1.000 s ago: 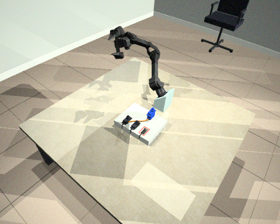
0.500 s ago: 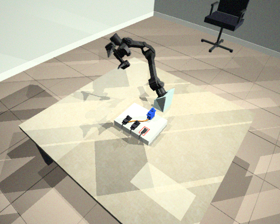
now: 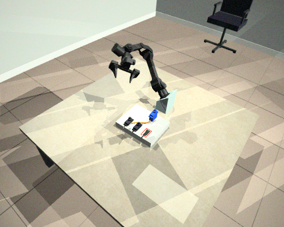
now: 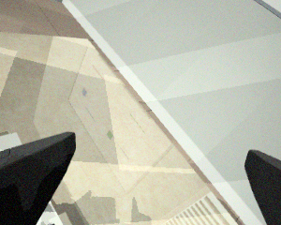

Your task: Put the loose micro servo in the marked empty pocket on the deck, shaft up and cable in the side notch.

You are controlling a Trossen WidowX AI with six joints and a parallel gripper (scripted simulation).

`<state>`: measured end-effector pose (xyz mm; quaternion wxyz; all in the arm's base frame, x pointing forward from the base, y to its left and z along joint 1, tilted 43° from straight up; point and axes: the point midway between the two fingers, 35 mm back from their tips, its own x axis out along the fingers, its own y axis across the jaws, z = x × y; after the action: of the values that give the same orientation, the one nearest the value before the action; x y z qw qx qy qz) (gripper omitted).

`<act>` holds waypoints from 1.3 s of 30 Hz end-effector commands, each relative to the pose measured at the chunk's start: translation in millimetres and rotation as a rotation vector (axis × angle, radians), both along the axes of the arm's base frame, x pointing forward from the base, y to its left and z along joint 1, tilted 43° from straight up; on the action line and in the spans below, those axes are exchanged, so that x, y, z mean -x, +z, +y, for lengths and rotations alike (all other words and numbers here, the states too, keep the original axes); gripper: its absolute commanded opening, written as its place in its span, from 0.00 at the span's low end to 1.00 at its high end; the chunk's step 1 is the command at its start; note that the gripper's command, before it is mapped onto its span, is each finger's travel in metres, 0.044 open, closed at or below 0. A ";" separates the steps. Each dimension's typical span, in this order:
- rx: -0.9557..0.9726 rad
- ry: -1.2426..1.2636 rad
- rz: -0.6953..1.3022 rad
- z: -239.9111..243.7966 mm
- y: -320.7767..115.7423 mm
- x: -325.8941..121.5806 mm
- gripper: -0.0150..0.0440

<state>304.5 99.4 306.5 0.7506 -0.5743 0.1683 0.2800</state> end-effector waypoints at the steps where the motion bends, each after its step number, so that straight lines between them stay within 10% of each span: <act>1: -0.040 -0.074 0.102 4.0 -26.0 -2.9 1.00; 39: -0.028 -1.188 0.589 3.1 -245.2 54.9 1.00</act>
<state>258.6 107.5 73.0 0.7183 -0.2773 0.6380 0.0087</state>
